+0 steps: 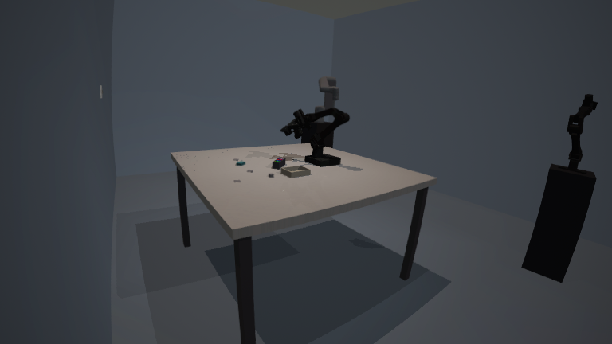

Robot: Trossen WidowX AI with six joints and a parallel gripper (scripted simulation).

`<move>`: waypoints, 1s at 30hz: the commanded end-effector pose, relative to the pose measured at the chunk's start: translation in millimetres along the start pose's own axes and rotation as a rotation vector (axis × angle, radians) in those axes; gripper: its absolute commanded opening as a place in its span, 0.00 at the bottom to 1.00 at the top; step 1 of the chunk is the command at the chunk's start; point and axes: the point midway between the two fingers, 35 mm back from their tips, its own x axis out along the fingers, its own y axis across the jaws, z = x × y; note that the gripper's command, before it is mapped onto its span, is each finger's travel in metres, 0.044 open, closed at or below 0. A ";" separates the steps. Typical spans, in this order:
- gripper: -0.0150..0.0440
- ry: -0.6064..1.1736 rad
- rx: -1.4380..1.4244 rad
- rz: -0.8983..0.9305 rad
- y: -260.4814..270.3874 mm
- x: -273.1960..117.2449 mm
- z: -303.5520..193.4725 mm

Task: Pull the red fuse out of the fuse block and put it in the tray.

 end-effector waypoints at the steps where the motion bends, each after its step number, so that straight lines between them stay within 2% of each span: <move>1: 0.89 -0.003 -0.014 0.001 0.3 0.5 0.0; 12: 0.40 -0.238 -0.922 -0.045 15.2 30.3 7.7; 13: 0.38 -0.263 -1.013 -0.063 16.3 33.3 9.2; 21: 0.38 -0.435 -1.739 -0.325 23.5 56.1 25.0; 30: 0.38 -0.494 -2.240 -0.653 26.3 71.4 40.0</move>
